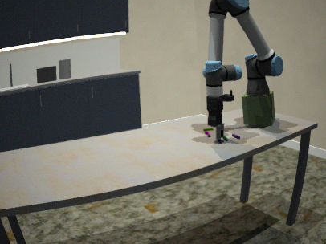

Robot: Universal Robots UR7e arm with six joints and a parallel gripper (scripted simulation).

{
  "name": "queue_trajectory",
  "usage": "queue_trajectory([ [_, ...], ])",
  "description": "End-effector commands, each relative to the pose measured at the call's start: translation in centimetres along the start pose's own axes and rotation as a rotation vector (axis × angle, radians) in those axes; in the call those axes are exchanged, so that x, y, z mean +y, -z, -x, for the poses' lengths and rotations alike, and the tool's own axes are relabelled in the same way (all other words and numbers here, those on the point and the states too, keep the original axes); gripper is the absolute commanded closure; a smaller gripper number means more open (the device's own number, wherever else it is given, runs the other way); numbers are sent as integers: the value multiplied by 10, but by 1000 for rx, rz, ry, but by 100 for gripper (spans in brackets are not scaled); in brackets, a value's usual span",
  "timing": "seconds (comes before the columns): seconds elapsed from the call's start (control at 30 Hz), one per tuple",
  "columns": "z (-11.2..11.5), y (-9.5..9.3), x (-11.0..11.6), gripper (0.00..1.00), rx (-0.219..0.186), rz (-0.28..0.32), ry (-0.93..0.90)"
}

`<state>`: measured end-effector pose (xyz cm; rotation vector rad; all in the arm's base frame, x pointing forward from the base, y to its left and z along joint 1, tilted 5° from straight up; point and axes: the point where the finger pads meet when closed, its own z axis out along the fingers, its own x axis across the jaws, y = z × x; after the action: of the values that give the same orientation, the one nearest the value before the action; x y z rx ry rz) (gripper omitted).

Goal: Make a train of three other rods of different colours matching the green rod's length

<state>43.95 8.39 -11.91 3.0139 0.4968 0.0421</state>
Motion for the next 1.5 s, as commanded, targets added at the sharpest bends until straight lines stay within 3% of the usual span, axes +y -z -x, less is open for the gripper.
queue_trajectory([
  [0.0,0,0,0,46,1,1,0],
  [0.8,0,-2,0,46,1,1,0],
  [1.47,0,-16,0,46,1,1,0],
])
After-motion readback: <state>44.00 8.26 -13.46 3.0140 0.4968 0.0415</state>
